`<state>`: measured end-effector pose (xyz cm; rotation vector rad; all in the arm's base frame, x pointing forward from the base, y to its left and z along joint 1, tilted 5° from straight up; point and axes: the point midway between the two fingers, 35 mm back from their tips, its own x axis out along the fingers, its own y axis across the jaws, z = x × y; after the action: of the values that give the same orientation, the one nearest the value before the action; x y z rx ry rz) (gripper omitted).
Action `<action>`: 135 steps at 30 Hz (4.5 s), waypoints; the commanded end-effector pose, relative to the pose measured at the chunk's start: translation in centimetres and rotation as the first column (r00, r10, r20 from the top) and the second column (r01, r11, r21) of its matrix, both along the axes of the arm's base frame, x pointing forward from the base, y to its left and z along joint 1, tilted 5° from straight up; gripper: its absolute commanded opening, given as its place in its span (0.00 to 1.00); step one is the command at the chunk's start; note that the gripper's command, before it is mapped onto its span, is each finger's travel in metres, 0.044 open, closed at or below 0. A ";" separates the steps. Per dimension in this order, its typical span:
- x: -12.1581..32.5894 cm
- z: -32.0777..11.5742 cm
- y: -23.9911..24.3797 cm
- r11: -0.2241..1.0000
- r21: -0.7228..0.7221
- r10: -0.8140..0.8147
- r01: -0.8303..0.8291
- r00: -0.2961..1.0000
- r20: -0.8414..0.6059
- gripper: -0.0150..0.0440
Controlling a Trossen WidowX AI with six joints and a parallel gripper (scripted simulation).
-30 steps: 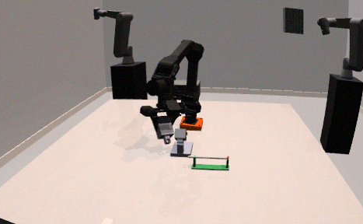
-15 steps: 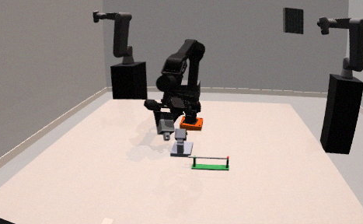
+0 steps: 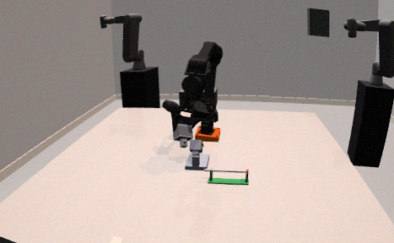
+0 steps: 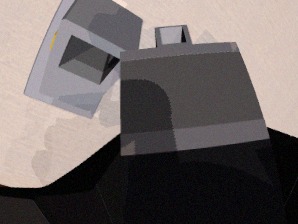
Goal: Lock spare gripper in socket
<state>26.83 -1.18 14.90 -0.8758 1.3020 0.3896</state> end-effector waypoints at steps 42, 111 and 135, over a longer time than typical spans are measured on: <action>-6.3 1.2 2.7 0.861 -0.451 0.259 -0.236 0.966 -0.009 0.25; -4.7 -0.8 5.0 0.688 -0.627 0.497 -0.365 0.867 0.042 0.25; -3.6 -2.0 5.4 0.688 -0.625 0.500 -0.369 0.865 0.039 0.25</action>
<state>23.21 4.26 12.93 -1.7533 1.0089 0.2380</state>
